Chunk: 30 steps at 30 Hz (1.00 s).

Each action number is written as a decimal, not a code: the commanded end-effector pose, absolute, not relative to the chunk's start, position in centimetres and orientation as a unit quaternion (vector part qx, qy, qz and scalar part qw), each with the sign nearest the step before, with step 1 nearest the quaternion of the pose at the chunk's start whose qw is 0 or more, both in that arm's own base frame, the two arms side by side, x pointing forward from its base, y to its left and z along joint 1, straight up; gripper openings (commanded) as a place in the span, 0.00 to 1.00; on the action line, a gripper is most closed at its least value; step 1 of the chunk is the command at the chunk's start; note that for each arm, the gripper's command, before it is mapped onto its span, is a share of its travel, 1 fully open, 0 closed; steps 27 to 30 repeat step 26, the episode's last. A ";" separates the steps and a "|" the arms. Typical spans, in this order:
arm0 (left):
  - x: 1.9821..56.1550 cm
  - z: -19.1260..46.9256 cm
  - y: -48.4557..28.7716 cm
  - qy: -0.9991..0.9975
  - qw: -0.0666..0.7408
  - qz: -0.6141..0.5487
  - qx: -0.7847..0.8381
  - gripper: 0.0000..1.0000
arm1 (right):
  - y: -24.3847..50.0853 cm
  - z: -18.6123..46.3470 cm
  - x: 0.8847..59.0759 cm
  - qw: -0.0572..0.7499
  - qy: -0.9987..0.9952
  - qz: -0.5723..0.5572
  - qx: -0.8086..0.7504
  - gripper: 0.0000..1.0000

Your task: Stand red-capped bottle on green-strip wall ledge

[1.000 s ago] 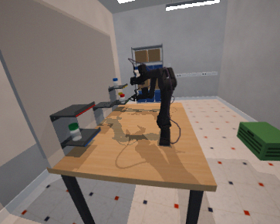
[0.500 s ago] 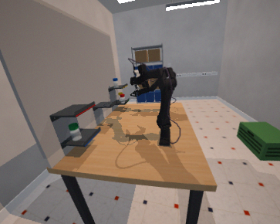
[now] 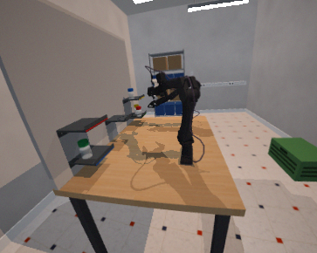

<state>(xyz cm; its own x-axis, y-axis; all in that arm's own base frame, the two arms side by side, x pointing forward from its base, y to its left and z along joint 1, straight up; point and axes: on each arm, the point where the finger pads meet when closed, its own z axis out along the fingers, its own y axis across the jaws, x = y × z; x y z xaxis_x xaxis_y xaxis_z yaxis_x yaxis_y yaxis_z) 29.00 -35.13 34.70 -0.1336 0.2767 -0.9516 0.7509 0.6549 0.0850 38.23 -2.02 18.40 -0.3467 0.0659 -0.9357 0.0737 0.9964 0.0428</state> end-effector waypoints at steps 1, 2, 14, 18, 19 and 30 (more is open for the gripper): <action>28.7 36.0 -35.1 0.712 0.565 -0.221 0.353 0.89 | -1.9 19.7 38.3 0.576 0.816 -0.001 0.044 1.00; 28.7 36.0 -35.1 0.712 0.565 -0.221 0.353 0.89 | -1.9 19.7 38.3 0.576 0.816 -0.001 0.044 1.00; 28.7 36.0 -35.1 0.712 0.565 -0.221 0.353 0.89 | -2.0 18.9 38.2 0.568 0.822 -0.003 0.043 1.00; 28.7 36.0 -35.1 0.712 0.565 -0.221 0.353 0.89 | -2.0 18.9 38.2 0.568 0.822 -0.003 0.043 1.00; 28.7 36.0 -35.1 0.712 0.565 -0.221 0.353 0.89 | -2.0 18.9 38.2 0.568 0.822 -0.003 0.043 1.00; 28.7 36.0 -35.1 0.712 0.565 -0.221 0.353 0.89 | -2.0 18.9 38.2 0.568 0.822 -0.003 0.043 1.00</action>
